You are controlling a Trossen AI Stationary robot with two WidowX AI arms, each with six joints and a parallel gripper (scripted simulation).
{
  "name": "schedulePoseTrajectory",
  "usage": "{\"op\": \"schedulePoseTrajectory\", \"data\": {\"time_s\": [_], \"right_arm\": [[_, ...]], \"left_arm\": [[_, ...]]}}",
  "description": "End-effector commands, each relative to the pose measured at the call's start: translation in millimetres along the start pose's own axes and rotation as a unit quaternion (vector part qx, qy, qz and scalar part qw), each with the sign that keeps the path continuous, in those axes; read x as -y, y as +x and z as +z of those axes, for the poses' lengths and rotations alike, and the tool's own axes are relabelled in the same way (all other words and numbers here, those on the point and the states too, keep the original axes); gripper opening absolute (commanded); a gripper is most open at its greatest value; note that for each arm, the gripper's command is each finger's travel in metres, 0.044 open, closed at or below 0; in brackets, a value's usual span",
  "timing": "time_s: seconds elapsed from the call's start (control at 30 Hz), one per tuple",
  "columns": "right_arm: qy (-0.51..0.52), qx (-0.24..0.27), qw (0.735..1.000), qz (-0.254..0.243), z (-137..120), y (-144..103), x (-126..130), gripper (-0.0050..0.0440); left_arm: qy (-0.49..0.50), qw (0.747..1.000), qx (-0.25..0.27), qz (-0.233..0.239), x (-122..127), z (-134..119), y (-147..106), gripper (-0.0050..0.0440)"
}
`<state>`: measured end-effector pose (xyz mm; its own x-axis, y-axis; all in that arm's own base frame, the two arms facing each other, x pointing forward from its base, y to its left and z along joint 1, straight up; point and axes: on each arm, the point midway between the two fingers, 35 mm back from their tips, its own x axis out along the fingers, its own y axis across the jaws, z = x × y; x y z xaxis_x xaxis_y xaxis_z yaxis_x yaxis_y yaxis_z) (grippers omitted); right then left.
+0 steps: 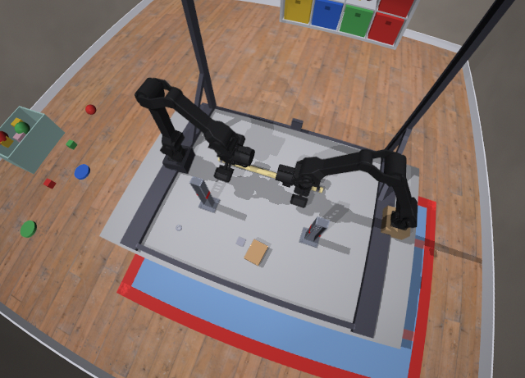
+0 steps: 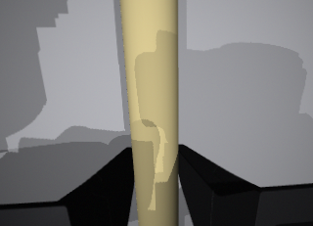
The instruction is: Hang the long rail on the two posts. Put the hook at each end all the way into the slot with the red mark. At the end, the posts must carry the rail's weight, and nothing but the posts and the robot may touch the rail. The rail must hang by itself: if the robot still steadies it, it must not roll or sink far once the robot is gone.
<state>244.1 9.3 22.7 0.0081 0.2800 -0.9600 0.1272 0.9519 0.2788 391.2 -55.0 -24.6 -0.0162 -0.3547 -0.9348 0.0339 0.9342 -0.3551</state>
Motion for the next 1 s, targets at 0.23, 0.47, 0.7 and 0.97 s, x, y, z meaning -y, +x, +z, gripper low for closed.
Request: {"op": "schedulePoseTrajectory", "data": {"time_s": [0.23,0.47,0.7,0.97], "right_arm": [[-0.001,0.006,0.981,-0.192,12,13,-34,0.0225],[0.0,0.017,0.966,-0.257,7,20,-41,0.0225],[0.0,0.023,0.959,-0.282,4,23,-44,0.0225],[0.001,0.014,0.958,-0.285,0,33,-33,0.0225]], "left_arm": [[0.006,1.0,0.013,-0.002,3,5,-8,-0.005],[0.006,1.0,0.013,-0.002,3,5,-8,-0.005],[0.006,1.0,0.013,-0.002,3,5,-8,-0.005],[0.006,1.0,0.013,-0.002,3,5,-8,-0.005]]}}
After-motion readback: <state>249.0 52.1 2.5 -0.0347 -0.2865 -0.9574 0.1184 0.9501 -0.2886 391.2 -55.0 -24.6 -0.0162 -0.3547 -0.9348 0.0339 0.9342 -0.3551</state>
